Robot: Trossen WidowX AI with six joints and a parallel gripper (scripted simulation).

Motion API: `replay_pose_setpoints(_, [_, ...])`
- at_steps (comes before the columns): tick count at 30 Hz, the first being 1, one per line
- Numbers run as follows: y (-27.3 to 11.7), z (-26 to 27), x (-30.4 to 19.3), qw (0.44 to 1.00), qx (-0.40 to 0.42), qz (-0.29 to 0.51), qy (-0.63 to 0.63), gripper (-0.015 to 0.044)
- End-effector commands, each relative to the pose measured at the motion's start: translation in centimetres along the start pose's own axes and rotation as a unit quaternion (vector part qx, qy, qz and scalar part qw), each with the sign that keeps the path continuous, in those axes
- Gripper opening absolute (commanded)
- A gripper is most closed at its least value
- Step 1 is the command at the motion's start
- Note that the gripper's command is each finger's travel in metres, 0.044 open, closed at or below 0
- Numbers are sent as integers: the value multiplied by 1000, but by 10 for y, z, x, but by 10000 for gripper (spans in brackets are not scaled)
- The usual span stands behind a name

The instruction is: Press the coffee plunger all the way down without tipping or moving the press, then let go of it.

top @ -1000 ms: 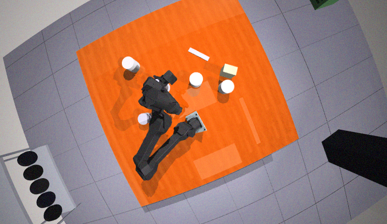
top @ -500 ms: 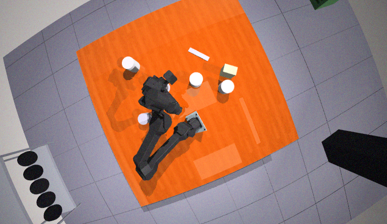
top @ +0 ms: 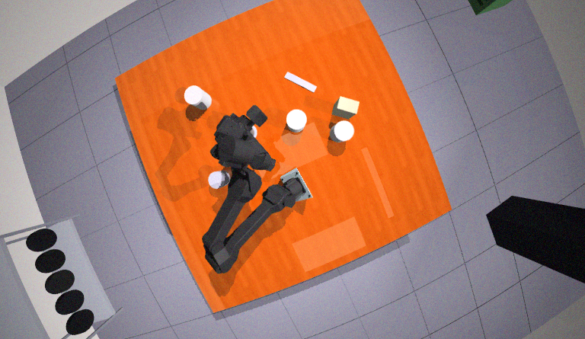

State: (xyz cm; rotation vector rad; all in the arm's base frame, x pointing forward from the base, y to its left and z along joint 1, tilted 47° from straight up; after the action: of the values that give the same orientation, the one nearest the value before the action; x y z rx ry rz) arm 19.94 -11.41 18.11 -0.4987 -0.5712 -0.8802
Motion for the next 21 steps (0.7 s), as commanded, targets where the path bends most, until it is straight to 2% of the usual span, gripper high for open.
replay_pose_setpoints(1, [8, -5, -12, 1000, -3, 10, 11, 117])
replay_pose_setpoints(21, [28, -11, -37, 1000, -5, 11, 10, 117])
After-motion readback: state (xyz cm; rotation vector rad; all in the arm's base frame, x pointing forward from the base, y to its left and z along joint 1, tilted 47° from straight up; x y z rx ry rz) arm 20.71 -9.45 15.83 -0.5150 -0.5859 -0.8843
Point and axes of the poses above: the point midway between the two fingers, 35 mm back from their tips, its own y axis out along the fingers, its own z axis across the jaws, x = y × z, the point moved 10 cm from there along -y, back along the fingers, and after that the axes turned 5 degrees about y, right-handed, at the moved point
